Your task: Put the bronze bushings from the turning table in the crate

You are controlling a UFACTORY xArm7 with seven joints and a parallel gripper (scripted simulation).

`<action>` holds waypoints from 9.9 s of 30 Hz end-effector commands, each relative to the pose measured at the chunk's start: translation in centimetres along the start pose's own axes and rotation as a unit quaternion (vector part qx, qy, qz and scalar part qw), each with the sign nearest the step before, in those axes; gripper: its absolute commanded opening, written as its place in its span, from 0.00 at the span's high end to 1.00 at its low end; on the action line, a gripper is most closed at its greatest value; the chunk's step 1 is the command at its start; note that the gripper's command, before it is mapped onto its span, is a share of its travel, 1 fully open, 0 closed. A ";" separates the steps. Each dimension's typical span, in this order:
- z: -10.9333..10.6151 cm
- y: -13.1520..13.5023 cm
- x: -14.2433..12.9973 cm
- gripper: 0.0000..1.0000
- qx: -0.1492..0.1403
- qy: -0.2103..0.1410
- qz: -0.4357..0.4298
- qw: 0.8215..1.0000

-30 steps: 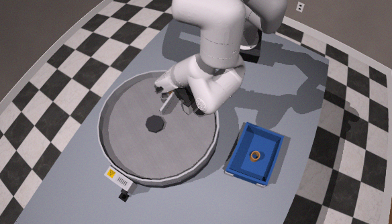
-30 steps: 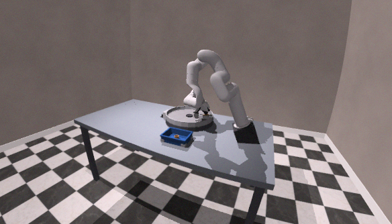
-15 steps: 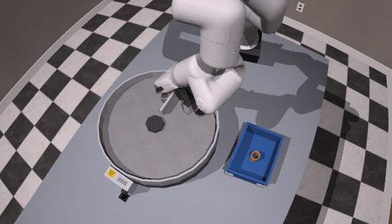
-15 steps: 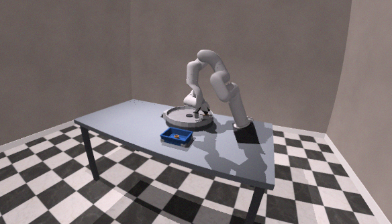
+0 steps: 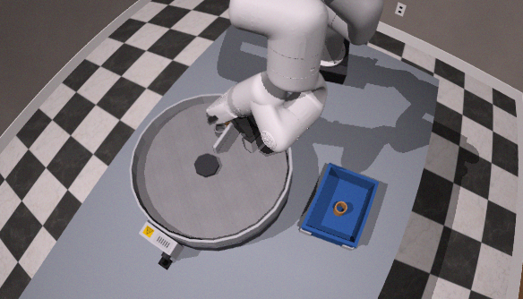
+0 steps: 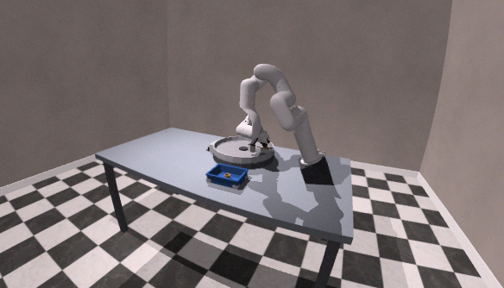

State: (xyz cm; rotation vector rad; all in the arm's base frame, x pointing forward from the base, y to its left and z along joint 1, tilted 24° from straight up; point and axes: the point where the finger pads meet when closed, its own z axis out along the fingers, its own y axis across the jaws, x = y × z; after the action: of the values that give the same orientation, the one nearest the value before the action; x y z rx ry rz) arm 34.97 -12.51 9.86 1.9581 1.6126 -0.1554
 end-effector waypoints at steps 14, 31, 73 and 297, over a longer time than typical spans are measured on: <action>-3.4 0.0 -2.9 1.00 0.000 -0.001 0.000 1.000; -4.6 0.0 -3.9 1.00 0.000 0.000 0.000 1.000; -22.4 6.3 8.8 1.00 -0.081 -0.027 0.070 0.994; -22.0 -4.4 32.5 0.88 0.000 0.000 0.000 1.000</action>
State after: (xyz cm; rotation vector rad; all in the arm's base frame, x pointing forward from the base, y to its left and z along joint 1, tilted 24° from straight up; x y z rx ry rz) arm 33.29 26.82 11.64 1.9581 1.6106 -0.1600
